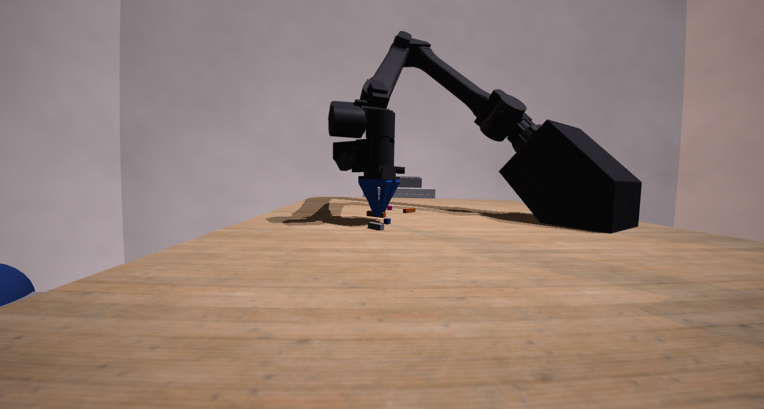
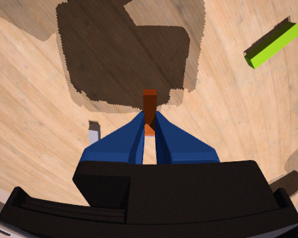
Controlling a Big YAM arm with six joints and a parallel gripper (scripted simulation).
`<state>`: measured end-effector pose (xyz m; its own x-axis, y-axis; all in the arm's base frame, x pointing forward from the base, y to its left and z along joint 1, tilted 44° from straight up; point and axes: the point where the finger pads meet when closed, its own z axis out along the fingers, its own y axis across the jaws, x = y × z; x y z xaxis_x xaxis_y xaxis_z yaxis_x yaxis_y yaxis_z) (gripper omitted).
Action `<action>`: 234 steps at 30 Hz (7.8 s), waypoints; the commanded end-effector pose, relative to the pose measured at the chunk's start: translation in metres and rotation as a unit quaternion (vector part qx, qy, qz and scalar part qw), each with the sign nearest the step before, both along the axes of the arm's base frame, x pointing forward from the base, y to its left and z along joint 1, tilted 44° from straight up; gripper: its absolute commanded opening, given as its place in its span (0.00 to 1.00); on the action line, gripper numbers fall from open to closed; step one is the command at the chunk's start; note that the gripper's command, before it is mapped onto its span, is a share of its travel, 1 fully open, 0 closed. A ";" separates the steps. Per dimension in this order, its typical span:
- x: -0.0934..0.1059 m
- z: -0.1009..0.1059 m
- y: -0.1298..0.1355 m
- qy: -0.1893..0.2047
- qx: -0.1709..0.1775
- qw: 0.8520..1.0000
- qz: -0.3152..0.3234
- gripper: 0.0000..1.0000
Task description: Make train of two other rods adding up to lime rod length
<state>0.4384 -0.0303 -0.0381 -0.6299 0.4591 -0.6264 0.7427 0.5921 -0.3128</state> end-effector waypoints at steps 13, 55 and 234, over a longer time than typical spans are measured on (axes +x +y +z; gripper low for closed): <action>0.015 0.016 0.000 -0.025 0.006 1.000 -0.004 0.04; 0.018 0.018 -0.001 -0.029 0.007 1.000 -0.008 0.04; -0.024 0.144 0.131 -0.026 0.013 1.000 0.001 1.00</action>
